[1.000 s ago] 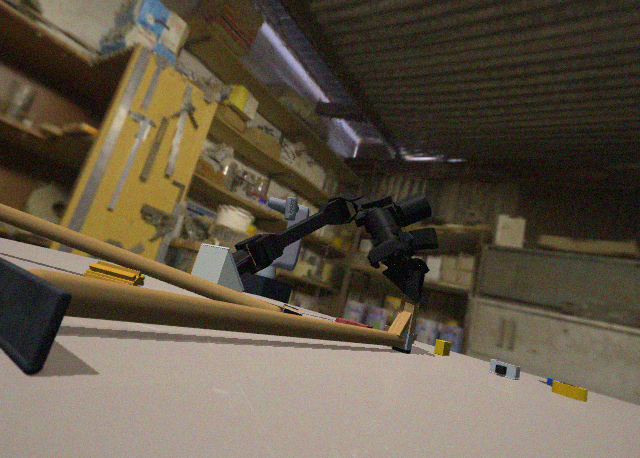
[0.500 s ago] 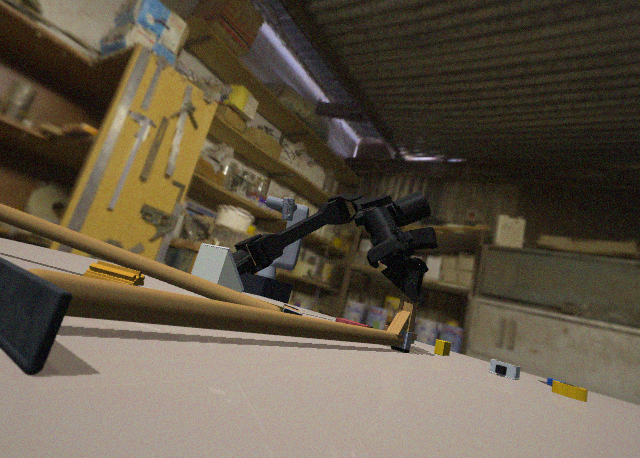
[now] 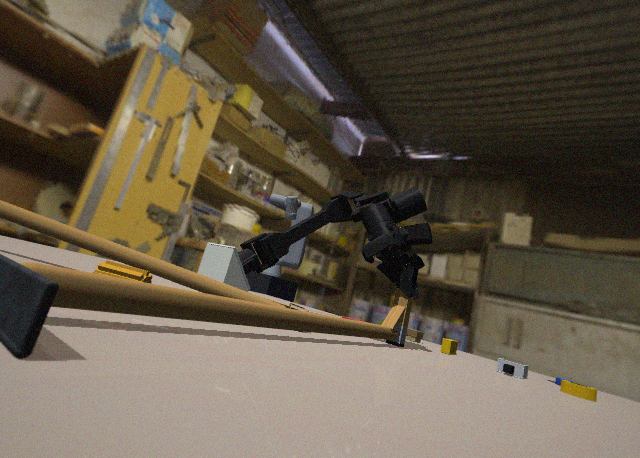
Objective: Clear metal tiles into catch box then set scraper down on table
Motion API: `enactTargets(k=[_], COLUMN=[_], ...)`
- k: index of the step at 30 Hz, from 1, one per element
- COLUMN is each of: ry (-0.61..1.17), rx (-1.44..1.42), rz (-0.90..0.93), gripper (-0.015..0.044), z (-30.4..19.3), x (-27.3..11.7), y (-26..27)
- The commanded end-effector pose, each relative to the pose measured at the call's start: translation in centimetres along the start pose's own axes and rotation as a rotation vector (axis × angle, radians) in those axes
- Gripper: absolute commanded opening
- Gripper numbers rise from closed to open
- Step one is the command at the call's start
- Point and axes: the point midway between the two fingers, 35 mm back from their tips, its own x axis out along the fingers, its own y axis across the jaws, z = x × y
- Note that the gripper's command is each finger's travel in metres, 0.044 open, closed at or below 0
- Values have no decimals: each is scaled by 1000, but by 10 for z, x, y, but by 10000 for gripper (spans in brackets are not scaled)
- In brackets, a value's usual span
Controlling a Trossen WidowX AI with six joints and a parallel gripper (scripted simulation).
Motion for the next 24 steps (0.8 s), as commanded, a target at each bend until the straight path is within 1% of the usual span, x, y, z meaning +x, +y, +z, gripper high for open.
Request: enactTargets(k=[1, 24], ry=[-6, -3], rx=[0, 1], rz=[-7, -9], gripper=[0, 0], z=[-5, -34], x=[-8, -33], y=[-2, -7])
